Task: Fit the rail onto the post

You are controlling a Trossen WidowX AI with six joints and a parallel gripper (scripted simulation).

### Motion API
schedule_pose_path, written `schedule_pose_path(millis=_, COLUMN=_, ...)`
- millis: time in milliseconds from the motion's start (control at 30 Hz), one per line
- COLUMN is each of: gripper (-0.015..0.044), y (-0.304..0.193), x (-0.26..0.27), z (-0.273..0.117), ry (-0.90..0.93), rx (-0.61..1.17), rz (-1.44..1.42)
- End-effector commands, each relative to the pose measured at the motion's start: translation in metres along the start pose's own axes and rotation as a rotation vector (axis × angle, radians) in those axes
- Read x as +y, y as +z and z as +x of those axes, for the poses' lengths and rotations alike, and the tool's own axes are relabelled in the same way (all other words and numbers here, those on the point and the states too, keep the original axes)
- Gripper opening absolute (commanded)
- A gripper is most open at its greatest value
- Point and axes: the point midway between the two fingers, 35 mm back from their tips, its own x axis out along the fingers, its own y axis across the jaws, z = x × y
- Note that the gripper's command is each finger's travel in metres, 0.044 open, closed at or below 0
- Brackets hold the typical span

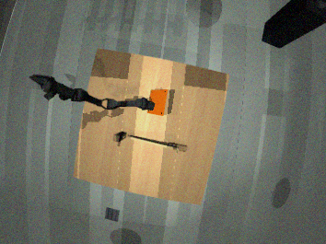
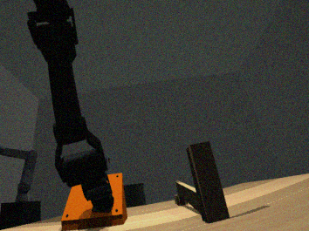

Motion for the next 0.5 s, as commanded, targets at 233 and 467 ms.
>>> schedule_pose_path(millis=233, gripper=0.044, y=-0.023, x=-0.074, z=0.001, ry=-0.225, rx=0.042, rz=-0.178)
schedule_pose_path(millis=467, gripper=0.044, y=-0.035, x=-0.189, z=-0.024, ry=-0.573, rx=0.121, rz=-0.465)
